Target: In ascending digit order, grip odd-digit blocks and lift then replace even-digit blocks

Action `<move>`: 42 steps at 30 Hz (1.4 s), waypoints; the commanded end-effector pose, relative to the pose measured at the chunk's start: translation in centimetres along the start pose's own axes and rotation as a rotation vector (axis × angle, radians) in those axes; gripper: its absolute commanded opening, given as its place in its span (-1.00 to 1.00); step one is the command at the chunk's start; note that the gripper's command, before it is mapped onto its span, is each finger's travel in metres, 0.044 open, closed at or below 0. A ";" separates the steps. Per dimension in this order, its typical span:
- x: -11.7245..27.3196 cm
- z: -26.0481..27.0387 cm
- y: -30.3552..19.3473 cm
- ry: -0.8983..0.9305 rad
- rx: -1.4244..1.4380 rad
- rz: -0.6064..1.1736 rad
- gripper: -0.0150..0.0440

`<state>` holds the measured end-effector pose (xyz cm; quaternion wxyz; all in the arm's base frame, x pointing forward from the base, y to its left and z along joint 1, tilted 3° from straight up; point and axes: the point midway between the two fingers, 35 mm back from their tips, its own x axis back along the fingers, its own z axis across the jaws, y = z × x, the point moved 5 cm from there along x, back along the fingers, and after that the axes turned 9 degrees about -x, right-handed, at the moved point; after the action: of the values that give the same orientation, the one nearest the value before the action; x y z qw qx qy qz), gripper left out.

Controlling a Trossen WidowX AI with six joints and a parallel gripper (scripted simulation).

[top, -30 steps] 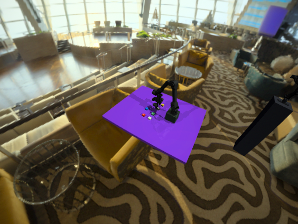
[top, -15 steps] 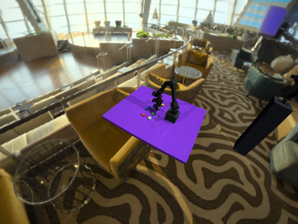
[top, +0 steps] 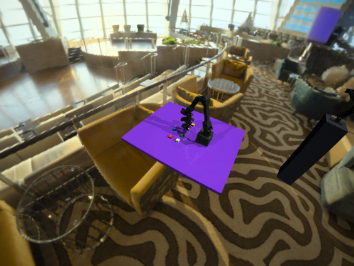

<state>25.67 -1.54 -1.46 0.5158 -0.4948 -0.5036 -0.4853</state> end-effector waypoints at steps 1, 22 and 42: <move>0.0 0.0 0.0 -0.003 0.004 0.000 -0.08; 0.8 0.0 0.1 -0.003 0.004 -0.001 0.86; 11.7 0.0 0.1 -0.003 0.004 -0.001 -0.08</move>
<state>26.19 -1.56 9.92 0.5137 -0.4926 -0.5058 -0.4875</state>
